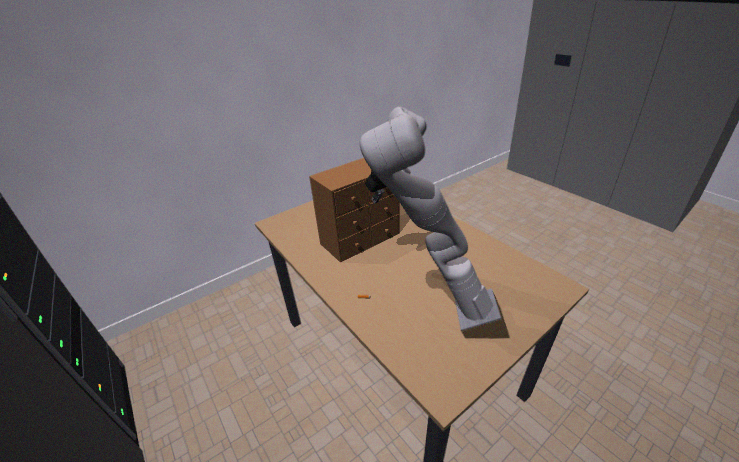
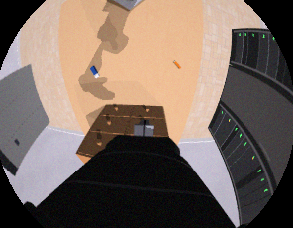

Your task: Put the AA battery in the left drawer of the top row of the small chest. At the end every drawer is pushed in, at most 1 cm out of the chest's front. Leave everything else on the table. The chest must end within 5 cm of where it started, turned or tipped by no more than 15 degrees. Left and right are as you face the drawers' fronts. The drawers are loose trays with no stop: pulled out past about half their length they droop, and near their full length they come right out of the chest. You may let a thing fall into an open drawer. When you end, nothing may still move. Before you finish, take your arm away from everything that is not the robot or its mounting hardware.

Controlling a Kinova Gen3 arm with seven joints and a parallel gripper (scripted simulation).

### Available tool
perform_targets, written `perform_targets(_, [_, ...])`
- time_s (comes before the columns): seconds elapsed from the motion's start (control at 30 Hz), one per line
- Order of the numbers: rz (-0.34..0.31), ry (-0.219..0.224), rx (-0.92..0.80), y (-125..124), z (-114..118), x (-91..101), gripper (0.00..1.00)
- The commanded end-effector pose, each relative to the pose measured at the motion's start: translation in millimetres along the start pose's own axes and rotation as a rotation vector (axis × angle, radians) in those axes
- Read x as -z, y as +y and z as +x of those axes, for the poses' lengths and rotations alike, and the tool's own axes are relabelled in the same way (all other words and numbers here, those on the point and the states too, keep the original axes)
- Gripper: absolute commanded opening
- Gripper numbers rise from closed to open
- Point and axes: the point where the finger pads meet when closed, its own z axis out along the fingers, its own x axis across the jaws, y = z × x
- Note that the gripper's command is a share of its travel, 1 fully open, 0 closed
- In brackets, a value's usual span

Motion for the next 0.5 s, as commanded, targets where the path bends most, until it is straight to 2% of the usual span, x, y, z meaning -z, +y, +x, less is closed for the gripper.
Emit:
perform_targets(0.0, [0.045,0.000,-0.007,3,-1,5.5,0.00])
perform_targets(0.17, [0.121,0.007,-0.007,0,1,16.5,0.00])
perform_targets(0.27, [0.127,-0.001,-0.007,2,-2,18.2,0.00])
perform_targets(0.47, [0.220,0.007,-0.007,-2,1,32.1,0.00])
